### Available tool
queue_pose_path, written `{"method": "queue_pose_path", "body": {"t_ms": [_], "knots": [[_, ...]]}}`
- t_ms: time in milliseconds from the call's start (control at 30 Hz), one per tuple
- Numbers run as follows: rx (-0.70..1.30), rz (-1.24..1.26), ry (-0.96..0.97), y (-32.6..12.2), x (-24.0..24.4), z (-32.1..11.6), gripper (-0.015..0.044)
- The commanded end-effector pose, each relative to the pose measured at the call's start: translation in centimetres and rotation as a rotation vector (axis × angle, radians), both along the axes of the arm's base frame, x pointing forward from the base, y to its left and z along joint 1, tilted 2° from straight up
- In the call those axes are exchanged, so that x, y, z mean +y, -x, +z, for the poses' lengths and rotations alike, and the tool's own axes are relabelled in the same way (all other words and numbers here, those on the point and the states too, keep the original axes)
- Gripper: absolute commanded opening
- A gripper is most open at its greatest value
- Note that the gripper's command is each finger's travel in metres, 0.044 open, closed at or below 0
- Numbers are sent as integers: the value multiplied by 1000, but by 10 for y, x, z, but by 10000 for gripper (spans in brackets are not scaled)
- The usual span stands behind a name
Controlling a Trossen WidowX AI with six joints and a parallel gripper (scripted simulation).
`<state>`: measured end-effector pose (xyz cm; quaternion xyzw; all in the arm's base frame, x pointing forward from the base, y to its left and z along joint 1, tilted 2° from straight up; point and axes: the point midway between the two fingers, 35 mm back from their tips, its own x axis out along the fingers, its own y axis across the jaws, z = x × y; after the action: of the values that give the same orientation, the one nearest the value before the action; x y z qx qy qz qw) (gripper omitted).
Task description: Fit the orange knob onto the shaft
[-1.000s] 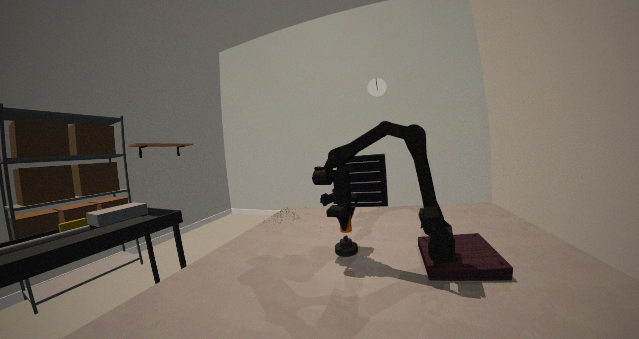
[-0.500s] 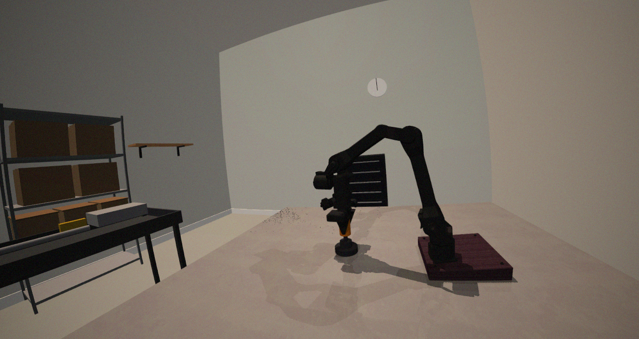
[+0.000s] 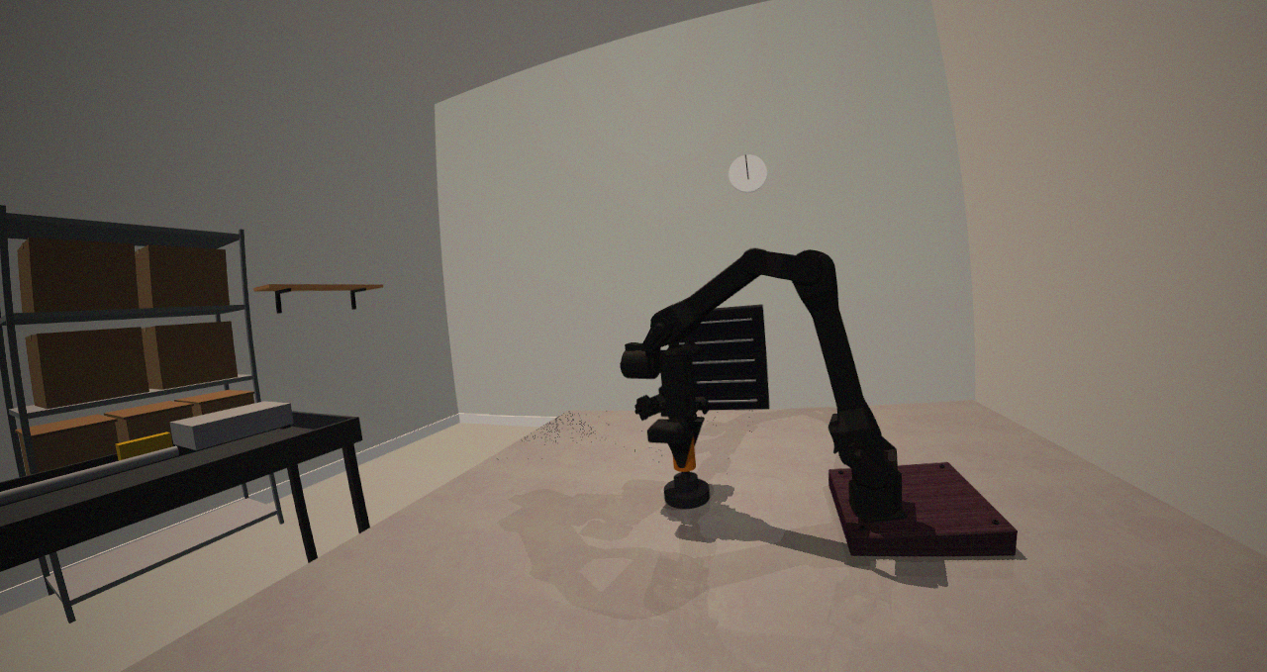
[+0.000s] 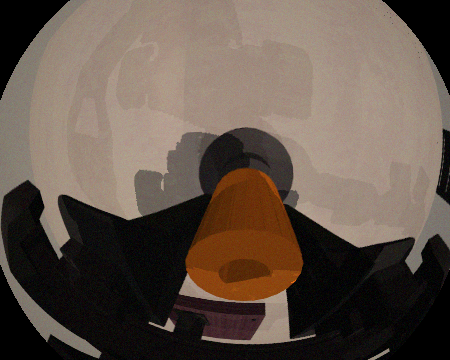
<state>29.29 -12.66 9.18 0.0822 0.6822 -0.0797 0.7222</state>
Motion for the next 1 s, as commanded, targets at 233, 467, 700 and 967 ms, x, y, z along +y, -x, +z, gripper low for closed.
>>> {"method": "queue_pose_path", "body": {"t_ms": [233,467,700,967], "knots": [[-9,-4,-2,-3,-1,-2,0],[-9,-4,-3,-1,0,-2,0],[-9,-4,-3,1,1,-3,0],[-9,-4,-3,2,2,2,0]]}}
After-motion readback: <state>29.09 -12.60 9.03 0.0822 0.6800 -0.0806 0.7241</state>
